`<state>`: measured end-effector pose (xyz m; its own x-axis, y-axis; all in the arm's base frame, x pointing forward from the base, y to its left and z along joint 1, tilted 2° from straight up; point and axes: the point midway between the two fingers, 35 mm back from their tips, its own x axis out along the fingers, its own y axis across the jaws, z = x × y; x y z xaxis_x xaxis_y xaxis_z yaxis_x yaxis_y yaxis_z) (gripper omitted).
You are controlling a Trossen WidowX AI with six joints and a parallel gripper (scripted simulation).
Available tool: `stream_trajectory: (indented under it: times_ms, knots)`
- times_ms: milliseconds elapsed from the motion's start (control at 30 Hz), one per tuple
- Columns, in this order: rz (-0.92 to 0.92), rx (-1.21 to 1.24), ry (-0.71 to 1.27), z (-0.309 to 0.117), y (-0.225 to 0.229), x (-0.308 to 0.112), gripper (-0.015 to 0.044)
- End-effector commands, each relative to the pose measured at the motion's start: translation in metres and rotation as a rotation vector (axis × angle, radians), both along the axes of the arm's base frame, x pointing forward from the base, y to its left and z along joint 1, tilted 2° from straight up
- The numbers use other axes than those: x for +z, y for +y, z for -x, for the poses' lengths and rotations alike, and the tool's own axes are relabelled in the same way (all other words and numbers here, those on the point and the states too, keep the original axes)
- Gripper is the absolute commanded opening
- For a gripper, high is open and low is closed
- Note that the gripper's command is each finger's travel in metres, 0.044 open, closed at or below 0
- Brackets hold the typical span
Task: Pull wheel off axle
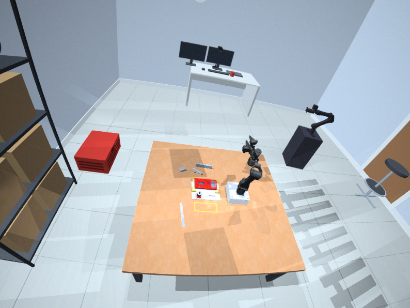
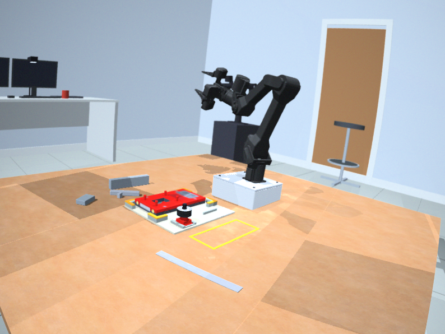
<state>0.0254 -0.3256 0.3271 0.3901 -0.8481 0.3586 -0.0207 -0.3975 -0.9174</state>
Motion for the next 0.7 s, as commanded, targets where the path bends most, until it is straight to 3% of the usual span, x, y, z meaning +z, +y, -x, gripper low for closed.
stream_trajectory:
  times_ms: [0, 100, 400, 667]
  knots:
    - [-0.007, 0.006, -0.006, -0.002, -0.001, 0.000, 0.0374]
    - [-0.109, 0.089, -0.083, -0.025, -0.012, -0.008, 0.0300]
    - [-0.573, 0.354, -0.301, -0.131, -0.031, -0.051, 0.0300]
    - [-1.044, 0.485, -0.372, -0.235, -0.001, -0.104, 0.0300]
